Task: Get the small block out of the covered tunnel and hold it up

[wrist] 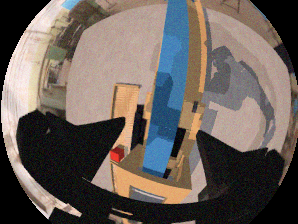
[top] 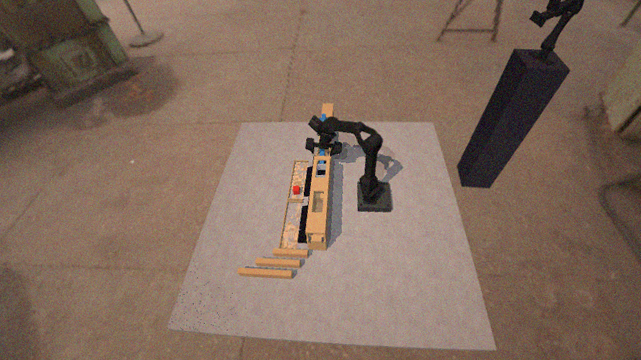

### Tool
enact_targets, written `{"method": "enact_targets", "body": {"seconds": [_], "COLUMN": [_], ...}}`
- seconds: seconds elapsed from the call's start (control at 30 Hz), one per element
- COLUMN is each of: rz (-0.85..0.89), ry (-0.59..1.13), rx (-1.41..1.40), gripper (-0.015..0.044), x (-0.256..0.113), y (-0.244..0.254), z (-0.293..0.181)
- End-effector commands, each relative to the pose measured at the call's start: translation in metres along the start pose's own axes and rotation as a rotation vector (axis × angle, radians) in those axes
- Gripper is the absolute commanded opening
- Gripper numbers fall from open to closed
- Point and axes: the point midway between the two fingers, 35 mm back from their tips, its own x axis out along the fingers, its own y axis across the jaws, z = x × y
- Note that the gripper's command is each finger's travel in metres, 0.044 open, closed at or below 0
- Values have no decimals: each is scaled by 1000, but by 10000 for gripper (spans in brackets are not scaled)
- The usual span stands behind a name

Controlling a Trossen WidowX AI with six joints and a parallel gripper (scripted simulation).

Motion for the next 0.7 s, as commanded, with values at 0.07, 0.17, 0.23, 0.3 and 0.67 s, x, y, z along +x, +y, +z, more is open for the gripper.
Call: {"method": "enact_targets", "body": {"seconds": [0.07, 0.17, 0.23, 0.3, 0.67], "rz": [0, 0, 0, 0, 0], "ry": [0, 0, 0, 0, 0], "rx": [0, 0, 0, 0, 0], "gripper": [361, 282, 230, 177, 0], "x": [0, 0, 0, 0, 1], "y": [0, 0, 0, 0, 0], "z": [0, 0, 0, 0, 3]}}
